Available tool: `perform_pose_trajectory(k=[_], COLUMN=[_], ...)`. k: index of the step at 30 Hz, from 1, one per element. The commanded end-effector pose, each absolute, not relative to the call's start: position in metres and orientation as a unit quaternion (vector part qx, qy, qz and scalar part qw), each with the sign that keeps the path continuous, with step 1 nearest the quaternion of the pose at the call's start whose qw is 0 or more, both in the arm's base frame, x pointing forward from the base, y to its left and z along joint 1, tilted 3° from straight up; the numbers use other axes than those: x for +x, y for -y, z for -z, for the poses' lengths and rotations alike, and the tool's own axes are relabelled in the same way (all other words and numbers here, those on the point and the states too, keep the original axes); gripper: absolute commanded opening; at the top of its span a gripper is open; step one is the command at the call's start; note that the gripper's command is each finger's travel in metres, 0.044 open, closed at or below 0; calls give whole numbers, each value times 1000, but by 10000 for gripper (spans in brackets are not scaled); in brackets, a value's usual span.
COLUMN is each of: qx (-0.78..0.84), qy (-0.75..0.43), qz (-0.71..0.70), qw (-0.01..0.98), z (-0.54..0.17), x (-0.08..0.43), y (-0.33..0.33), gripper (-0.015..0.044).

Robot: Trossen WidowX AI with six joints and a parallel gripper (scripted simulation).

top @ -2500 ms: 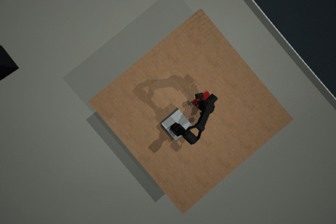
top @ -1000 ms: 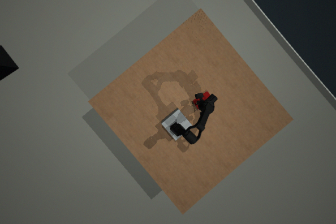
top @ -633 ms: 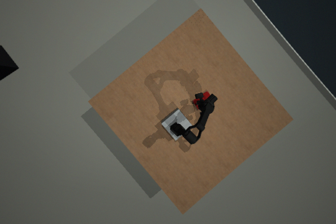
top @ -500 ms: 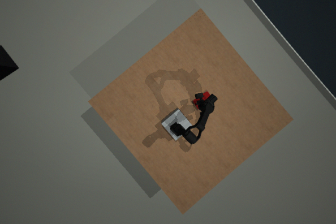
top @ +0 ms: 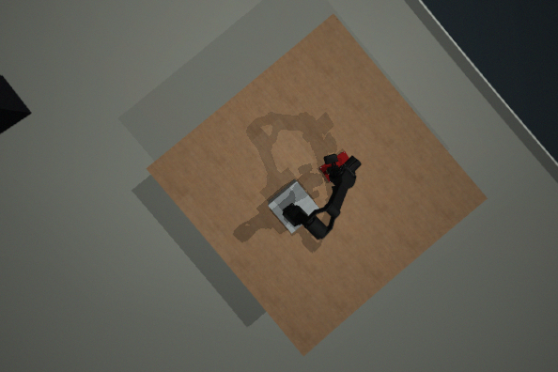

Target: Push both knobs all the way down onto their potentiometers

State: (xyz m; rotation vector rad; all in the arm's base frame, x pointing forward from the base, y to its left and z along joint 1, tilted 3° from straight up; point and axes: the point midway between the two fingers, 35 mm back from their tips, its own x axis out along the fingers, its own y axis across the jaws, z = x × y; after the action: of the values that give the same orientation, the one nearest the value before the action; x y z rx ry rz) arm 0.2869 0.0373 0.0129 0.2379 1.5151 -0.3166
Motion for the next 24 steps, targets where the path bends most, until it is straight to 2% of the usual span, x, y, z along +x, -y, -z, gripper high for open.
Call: perform_pose_trajectory(k=[1, 24], qx=[108, 108], qy=[-685, -685], qz=[140, 140], qw=[707, 707], z=[-9, -28], x=[285, 285], y=[-38, -39], gripper=[0, 0])
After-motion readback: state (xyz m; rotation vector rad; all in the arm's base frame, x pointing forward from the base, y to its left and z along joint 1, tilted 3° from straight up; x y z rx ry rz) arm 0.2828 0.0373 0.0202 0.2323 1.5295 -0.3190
